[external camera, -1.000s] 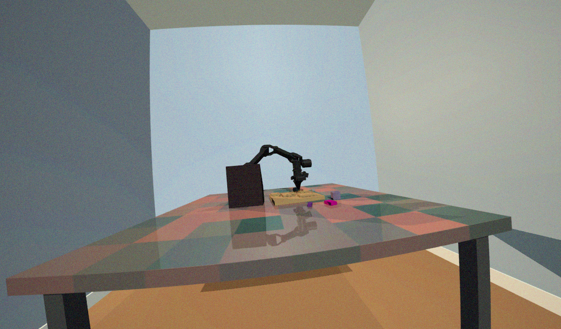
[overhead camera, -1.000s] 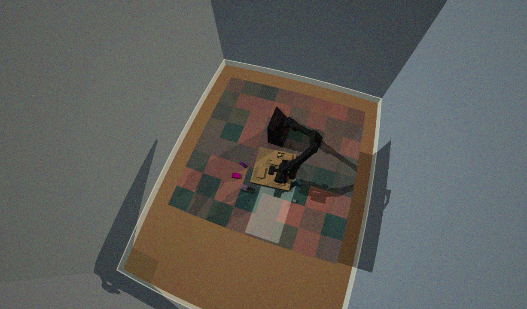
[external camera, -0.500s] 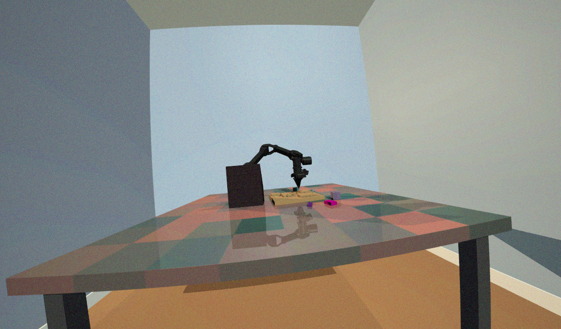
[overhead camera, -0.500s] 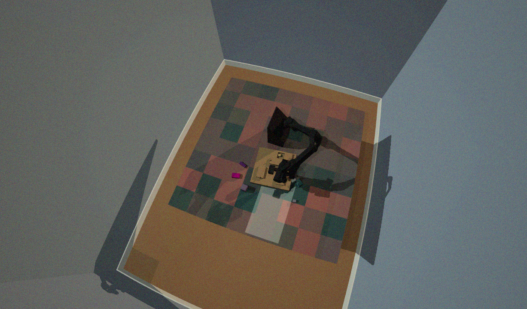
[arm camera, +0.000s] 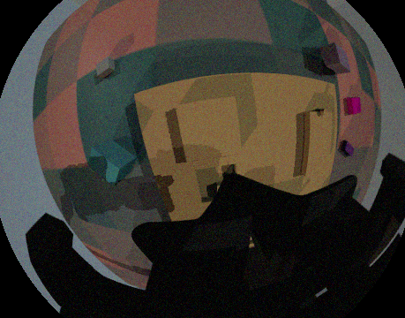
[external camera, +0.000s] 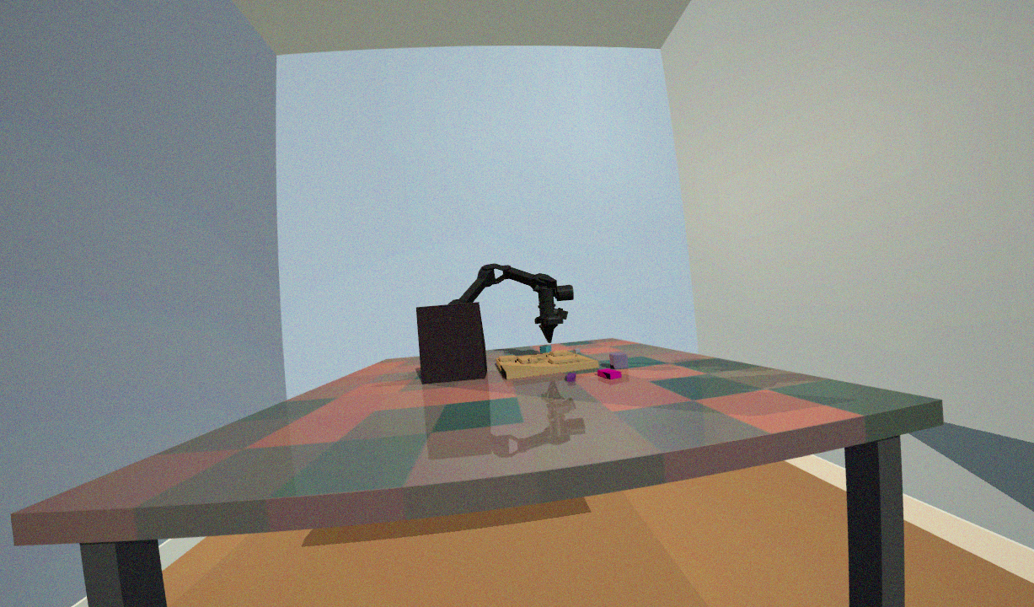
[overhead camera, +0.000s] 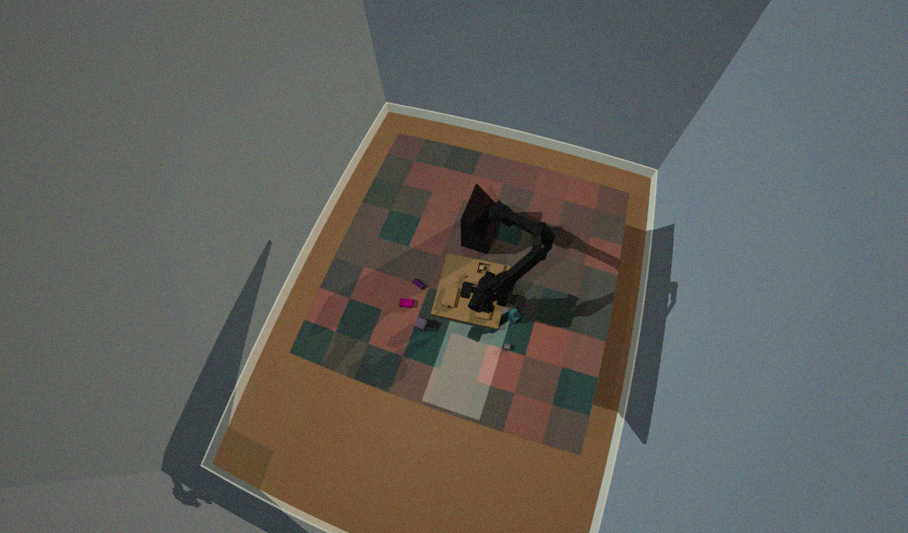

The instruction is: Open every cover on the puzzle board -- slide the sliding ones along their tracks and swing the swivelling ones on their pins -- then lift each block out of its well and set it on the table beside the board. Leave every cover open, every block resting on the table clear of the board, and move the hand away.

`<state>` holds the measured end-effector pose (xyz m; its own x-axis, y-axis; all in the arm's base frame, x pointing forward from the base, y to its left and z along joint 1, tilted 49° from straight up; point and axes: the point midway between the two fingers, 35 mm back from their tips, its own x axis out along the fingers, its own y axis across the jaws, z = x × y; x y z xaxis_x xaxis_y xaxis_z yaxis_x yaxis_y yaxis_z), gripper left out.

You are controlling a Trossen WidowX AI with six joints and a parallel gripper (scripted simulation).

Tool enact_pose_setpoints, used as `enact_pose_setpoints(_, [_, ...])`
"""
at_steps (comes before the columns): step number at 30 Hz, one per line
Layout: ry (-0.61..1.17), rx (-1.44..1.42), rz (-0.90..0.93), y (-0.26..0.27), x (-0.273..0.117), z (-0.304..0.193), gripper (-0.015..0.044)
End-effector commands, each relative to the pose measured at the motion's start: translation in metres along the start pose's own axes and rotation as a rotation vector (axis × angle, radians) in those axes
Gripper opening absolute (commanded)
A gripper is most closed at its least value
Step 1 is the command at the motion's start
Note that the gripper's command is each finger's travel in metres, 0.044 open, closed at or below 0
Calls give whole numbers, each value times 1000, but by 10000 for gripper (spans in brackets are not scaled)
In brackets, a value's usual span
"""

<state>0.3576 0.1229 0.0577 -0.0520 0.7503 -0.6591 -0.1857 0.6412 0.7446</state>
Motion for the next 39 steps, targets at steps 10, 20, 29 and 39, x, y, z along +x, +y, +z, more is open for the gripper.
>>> enact_pose_setpoints(10, [-1, 8, -19, -47, -11, -59, 0])
enact_pose_setpoints(20, [-1, 6, -16, -70, -13, -112, 0])
enact_pose_setpoints(29, [-3, 3, -2, -80, -11, -160, 0])
enact_pose_setpoints(39, [-3, 2, -1, -80, -10, -164, 0])
